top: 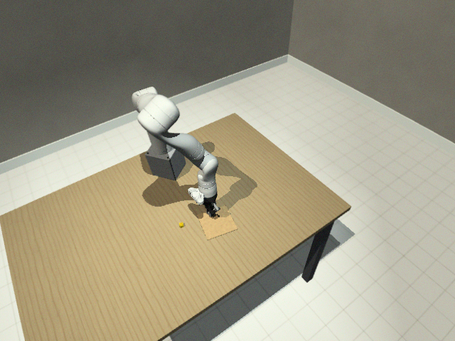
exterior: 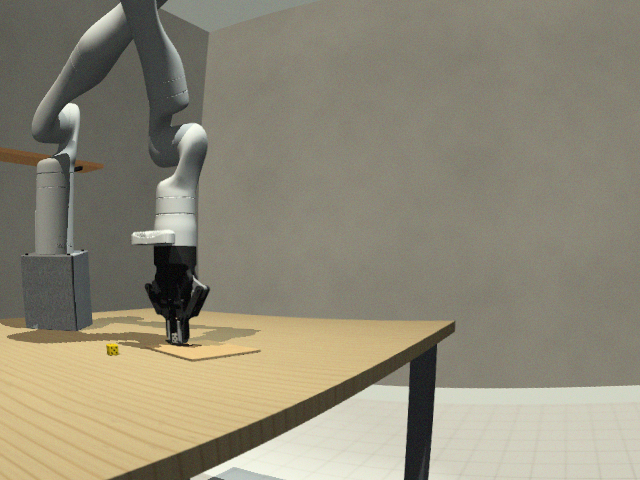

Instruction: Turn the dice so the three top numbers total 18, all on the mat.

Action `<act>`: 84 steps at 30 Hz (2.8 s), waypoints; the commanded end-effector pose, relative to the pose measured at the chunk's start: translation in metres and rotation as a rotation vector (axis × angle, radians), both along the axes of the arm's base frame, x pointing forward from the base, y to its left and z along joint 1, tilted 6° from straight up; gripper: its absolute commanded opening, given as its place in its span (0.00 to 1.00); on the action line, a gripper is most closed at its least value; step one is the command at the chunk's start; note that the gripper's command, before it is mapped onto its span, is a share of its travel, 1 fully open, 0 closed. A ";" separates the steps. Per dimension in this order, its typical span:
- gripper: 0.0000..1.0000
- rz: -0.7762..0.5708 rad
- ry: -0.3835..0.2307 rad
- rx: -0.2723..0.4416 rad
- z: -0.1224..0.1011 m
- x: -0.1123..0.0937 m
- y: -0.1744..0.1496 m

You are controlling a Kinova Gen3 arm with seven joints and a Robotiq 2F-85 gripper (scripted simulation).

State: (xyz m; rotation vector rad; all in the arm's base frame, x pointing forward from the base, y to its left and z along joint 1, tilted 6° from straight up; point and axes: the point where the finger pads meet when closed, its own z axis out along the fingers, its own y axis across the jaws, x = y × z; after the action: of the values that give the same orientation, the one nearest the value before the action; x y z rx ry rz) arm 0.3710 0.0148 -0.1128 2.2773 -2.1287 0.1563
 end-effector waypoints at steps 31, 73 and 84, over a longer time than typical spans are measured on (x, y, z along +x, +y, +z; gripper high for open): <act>0.11 0.000 -0.001 0.000 0.001 0.001 0.000; 0.11 0.000 -0.001 0.000 -0.003 0.001 -0.001; 0.11 0.000 -0.001 0.000 -0.003 0.001 -0.001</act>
State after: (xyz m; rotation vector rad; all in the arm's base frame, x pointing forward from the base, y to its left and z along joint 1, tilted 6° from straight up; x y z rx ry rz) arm 0.3714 0.0140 -0.1168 2.2767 -2.1293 0.1564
